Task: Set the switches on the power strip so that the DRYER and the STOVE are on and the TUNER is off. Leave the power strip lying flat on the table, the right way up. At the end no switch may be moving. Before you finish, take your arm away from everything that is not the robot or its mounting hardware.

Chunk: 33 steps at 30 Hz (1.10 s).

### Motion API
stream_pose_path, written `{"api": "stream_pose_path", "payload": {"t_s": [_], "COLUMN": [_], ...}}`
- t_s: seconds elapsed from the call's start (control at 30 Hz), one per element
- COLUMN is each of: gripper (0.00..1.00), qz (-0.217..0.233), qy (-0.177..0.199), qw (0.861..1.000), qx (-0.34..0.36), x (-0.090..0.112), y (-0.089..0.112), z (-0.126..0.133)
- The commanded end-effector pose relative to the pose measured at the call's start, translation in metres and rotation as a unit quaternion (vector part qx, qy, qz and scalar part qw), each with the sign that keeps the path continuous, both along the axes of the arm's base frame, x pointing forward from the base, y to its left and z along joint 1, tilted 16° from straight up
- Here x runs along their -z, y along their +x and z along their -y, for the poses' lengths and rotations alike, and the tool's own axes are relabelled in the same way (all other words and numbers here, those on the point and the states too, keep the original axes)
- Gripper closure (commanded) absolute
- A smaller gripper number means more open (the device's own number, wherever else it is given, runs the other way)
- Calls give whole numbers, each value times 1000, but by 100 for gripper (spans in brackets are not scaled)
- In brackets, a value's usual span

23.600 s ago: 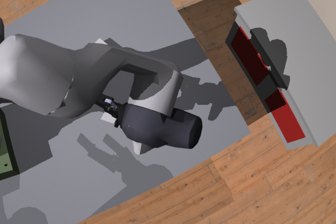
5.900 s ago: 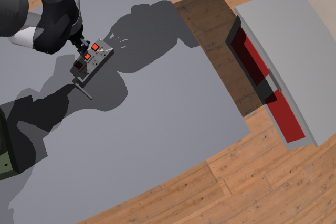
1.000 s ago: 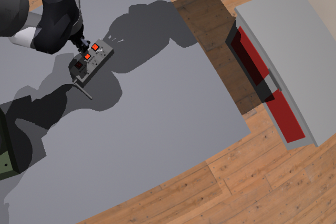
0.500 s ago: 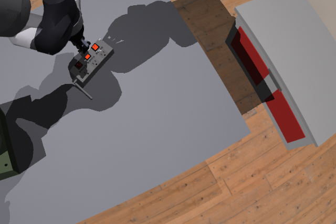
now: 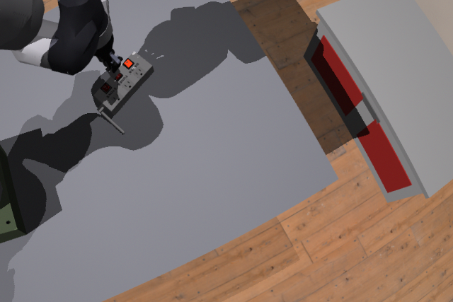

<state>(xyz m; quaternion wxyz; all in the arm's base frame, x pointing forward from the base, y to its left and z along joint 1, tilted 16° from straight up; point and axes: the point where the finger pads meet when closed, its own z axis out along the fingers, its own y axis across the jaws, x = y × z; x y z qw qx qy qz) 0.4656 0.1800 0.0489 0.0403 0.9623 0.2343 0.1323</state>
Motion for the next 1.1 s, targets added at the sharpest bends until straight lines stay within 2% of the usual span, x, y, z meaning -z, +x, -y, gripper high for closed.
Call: {"api": "stream_pose_path", "payload": {"t_s": [0.0,0.67,1.07], "gripper": [100,100,100], "qz": [1,1,1], "qy": [2,2,2], "qw": [1000,1000,1000], "qx": [5,5,5], "x": [1,0,-29], "y": [1,1,-7], "z": [0,0,0]}}
